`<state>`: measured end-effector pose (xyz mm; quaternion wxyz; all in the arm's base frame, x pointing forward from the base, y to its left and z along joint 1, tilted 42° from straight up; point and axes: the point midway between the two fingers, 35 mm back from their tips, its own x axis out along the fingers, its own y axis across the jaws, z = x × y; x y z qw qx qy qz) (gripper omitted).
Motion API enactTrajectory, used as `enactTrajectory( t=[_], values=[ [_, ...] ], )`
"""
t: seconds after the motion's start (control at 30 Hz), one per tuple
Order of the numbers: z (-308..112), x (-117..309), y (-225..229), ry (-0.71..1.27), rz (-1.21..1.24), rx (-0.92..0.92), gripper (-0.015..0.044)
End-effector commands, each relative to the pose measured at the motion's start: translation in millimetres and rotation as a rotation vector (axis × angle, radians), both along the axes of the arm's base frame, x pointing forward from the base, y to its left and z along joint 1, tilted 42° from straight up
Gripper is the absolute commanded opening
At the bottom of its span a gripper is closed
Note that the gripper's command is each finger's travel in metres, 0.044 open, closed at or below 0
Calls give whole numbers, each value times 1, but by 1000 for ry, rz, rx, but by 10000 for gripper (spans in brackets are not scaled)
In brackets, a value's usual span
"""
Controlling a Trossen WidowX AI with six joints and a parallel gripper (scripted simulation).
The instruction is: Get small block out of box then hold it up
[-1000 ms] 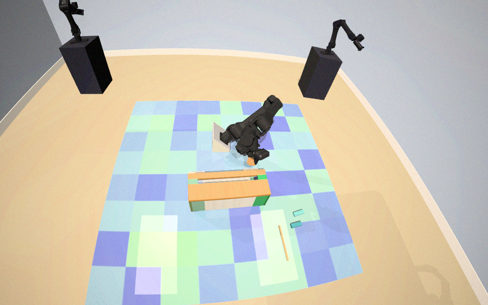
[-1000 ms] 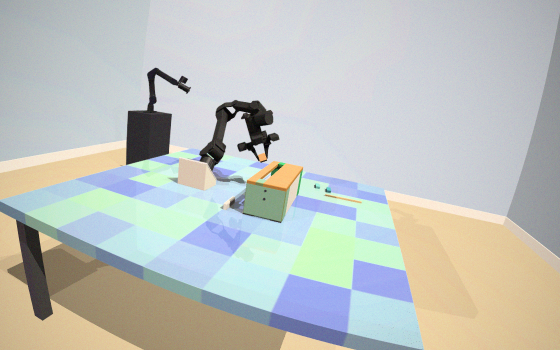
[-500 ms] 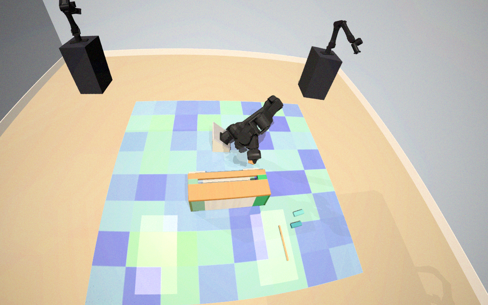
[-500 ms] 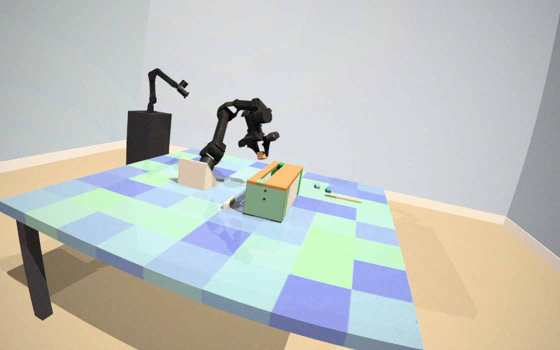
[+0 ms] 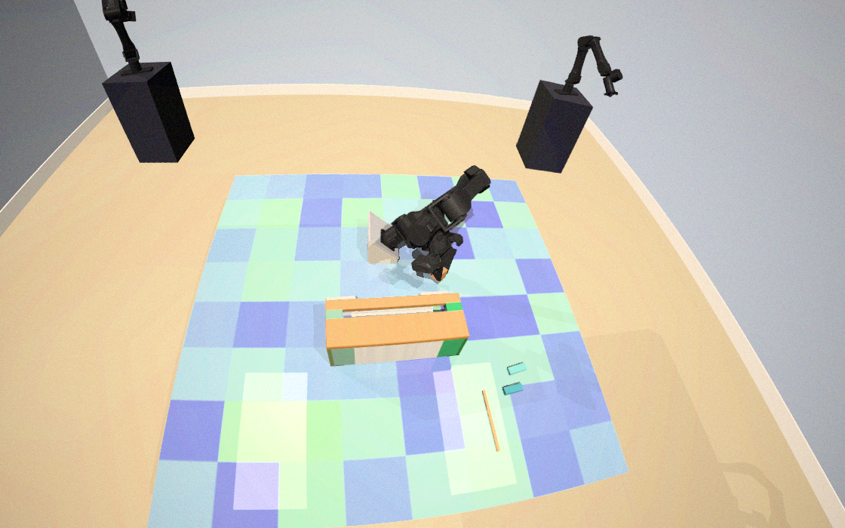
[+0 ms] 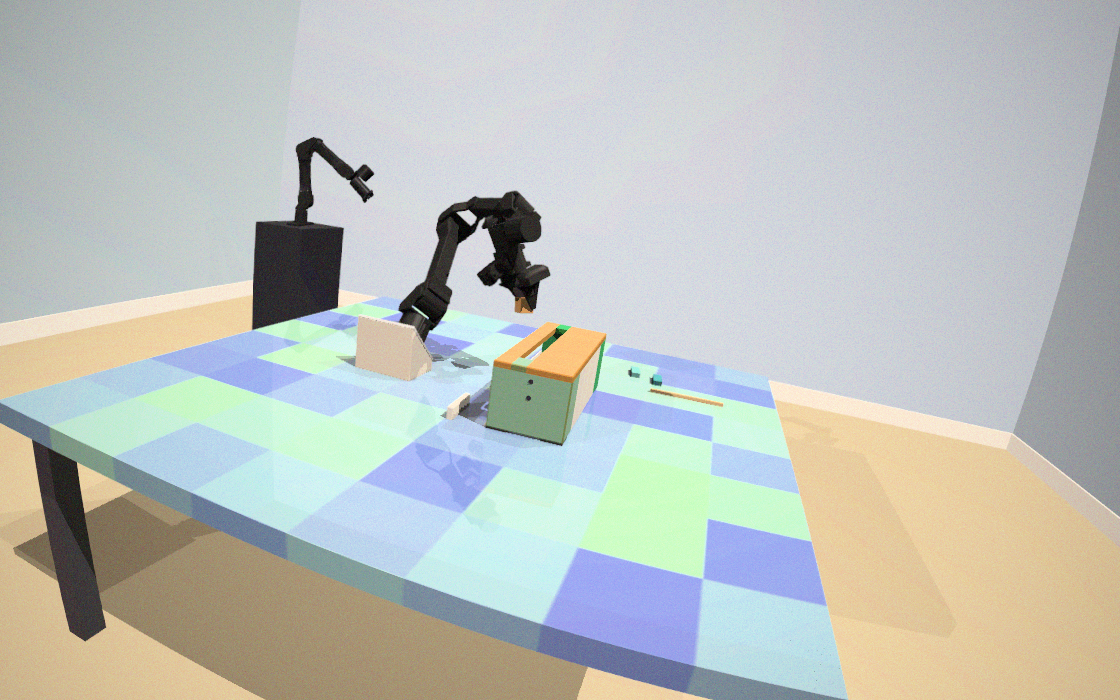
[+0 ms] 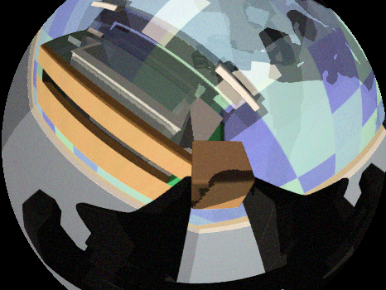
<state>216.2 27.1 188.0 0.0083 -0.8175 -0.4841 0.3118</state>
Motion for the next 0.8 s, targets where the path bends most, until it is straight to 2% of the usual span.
enactTrajectory(
  t=[0.0,0.17,0.77],
  values=[
    [5,2,-3,110,-84,65,0],
    [8,2,-5,244,-174,136,0],
    [8,2,-5,249,-177,138,0]
  ],
)
